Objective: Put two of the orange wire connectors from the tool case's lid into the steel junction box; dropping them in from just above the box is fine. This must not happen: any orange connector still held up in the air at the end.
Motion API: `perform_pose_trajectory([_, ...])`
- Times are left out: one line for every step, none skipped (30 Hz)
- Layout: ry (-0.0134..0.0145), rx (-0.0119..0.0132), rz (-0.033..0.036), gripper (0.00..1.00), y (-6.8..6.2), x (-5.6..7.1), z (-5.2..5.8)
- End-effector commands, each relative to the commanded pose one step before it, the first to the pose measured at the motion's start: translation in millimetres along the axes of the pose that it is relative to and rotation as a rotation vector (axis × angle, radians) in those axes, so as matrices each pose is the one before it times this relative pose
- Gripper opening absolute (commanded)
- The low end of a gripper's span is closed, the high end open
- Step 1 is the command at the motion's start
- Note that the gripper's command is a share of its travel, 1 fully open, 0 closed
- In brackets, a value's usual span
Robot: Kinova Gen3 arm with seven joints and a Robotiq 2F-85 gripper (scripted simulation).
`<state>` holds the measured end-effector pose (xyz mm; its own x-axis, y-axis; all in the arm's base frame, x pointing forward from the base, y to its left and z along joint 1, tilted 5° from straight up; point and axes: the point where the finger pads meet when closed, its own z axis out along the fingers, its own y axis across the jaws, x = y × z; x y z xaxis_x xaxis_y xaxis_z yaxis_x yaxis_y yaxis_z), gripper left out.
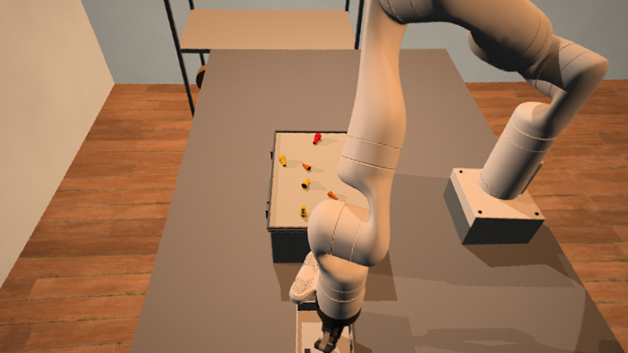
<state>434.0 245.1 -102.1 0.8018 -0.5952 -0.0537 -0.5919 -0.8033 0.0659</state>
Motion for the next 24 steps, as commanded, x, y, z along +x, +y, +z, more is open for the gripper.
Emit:
perform_pose_trajectory([0.00102, 0.00188, 0.00003, 0.33, -0.72, 0.35, -1.0])
perform_pose_trajectory([0.0, 0.0, 0.0, 0.33, 0.0, 0.0, 0.0])
perform_pose_trajectory([0.0, 0.0, 0.0, 0.33, 0.0, 0.0, 0.0])
perform_pose_trajectory([0.0, 0.0, 0.0, 0.33, 0.0, 0.0, 0.0])
perform_pose_trajectory([0.0, 0.0, 0.0, 0.33, 0.0, 0.0, 0.0])
perform_pose_trajectory([0.0, 0.0, 0.0, 0.33, 0.0, 0.0, 0.0])
perform_pose_trajectory([0.0, 0.0, 0.0, 0.33, 0.0, 0.0, 0.0])
perform_pose_trajectory([0.0, 0.0, 0.0, 0.33, 0.0, 0.0, 0.0])
perform_pose_trajectory([0.0, 0.0, 0.0, 0.33, 0.0, 0.0, 0.0])
perform_pose_trajectory([0.0, 0.0, 0.0, 0.33, 0.0, 0.0, 0.0])
perform_pose_trajectory([0.0, 0.0, 0.0, 0.33, 0.0, 0.0, 0.0])
perform_pose_trajectory([0.0, 0.0, 0.0, 0.33, 0.0, 0.0, -0.03])
perform_pose_trajectory([0.0, 0.0, 0.0, 0.33, 0.0, 0.0, -0.23])
perform_pose_trajectory([0.0, 0.0, 0.0, 0.33, 0.0, 0.0, -0.58])
perform_pose_trajectory([0.0, 0.0, 0.0, 0.33, 0.0, 0.0, -1.08])
perform_pose_trajectory([0.0, 0.0, 0.0, 0.33, 0.0, 0.0, -1.68])
perform_pose_trajectory([0.0, 0.0, 0.0, 0.33, 0.0, 0.0, -2.35])
perform_pose_trajectory([0.0, 0.0, 0.0, 0.33, 0.0, 0.0, -3.08])
perform_pose_trajectory([0.0, 0.0, 0.0, 0.33, 0.0, 0.0, -3.82])
perform_pose_trajectory([0.0, 0.0, 0.0, 0.33, 0.0, 0.0, 0.0])
perform_pose_trajectory([0.0, 0.0, 0.0, 0.33, 0.0, 0.0, 0.0])
perform_pose_trajectory([0.0, 0.0, 0.0, 0.33, 0.0, 0.0, -4.57])
perform_pose_trajectory([0.0, 0.0, 0.0, 0.33, 0.0, 0.0, -5.3])
perform_pose_trajectory([0.0, 0.0, 0.0, 0.33, 0.0, 0.0, -5.99])
